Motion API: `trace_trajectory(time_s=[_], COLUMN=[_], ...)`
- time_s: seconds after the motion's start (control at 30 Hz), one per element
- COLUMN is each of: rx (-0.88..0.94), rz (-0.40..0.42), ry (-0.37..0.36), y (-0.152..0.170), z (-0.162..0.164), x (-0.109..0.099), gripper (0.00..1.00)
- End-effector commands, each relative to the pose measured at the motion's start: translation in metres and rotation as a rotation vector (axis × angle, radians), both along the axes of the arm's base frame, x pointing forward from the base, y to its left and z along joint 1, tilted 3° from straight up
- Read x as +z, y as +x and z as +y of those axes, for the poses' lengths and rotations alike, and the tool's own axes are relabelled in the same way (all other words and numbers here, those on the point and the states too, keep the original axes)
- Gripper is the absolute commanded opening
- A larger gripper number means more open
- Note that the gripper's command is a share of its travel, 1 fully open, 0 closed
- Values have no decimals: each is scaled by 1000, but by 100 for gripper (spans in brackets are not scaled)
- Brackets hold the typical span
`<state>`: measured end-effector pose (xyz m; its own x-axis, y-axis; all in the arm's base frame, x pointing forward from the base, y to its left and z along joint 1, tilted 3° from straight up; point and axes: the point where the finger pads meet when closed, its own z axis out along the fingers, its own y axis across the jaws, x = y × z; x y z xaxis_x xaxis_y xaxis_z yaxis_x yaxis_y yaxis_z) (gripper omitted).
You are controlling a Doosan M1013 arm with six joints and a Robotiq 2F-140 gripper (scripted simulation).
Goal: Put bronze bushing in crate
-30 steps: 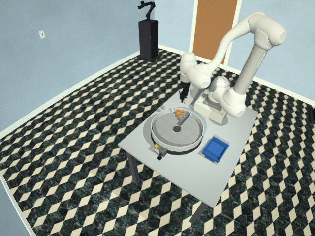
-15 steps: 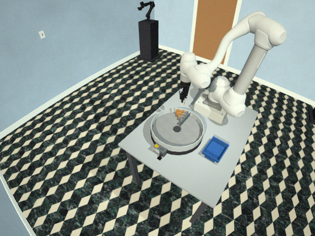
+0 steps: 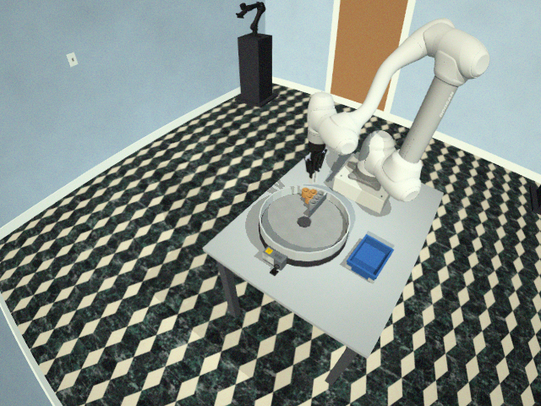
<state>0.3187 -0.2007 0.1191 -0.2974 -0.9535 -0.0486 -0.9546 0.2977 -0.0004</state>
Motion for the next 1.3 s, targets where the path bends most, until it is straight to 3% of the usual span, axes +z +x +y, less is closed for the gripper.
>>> trace_trajectory(time_s=[0.0, 0.27, 0.33, 0.67, 1.27], rx=[-152, -509, -509, -900, -955], rz=[11, 30, 30, 50, 53], ry=[-1, 7, 7, 15, 16], y=[0, 1, 1, 2, 2], z=[-3, -10, -10, -18, -19], x=[-10, -33, -33, -59, -62], gripper=[10, 10, 10, 10, 10])
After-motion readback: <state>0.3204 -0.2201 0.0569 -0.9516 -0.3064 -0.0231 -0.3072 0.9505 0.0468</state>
